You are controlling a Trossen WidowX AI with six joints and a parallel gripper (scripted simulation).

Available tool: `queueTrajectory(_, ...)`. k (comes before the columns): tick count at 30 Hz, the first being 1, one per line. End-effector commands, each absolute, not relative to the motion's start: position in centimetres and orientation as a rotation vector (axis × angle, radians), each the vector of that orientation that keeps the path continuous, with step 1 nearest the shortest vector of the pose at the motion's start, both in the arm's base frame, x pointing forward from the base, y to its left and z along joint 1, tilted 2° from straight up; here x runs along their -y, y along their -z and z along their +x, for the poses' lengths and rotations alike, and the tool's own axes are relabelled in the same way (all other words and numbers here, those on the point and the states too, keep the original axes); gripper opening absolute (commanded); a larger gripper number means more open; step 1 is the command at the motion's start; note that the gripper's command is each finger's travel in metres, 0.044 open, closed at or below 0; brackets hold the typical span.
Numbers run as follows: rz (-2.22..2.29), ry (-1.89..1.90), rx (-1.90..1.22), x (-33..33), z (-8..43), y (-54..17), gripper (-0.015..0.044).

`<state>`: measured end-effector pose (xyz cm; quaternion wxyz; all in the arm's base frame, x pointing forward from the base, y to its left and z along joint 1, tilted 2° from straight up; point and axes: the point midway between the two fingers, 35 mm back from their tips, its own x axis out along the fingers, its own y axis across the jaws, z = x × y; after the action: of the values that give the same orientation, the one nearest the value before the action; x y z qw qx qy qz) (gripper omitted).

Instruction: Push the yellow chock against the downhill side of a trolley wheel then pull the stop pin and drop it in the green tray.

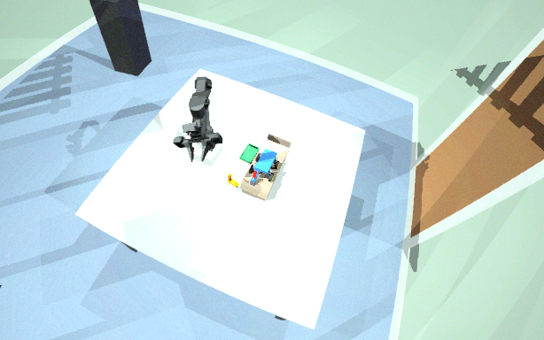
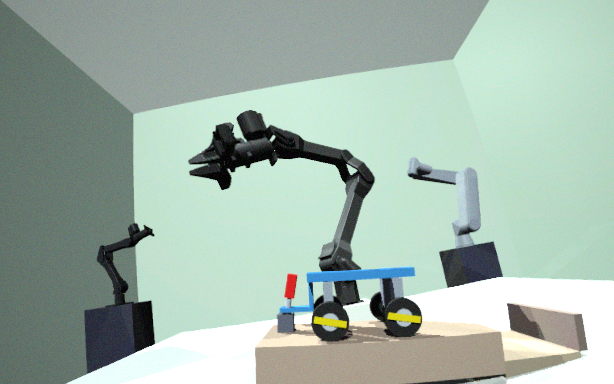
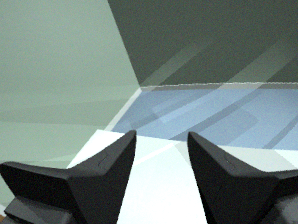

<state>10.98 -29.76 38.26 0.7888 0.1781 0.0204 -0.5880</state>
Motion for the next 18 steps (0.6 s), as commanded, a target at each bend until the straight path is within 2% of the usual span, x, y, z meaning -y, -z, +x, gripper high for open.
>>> queueTrajectory(1, 0.627, 1.214, -0.175, 29.6, 14.1, -32.0, 0.019)
queueTrajectory(10, 1.128, 1.213, -0.563, 23.8, 18.7, -18.5, 0.019)
queueTrajectory(18, 1.39, 1.397, -0.969, 15.5, 18.1, -10.0, 0.019)
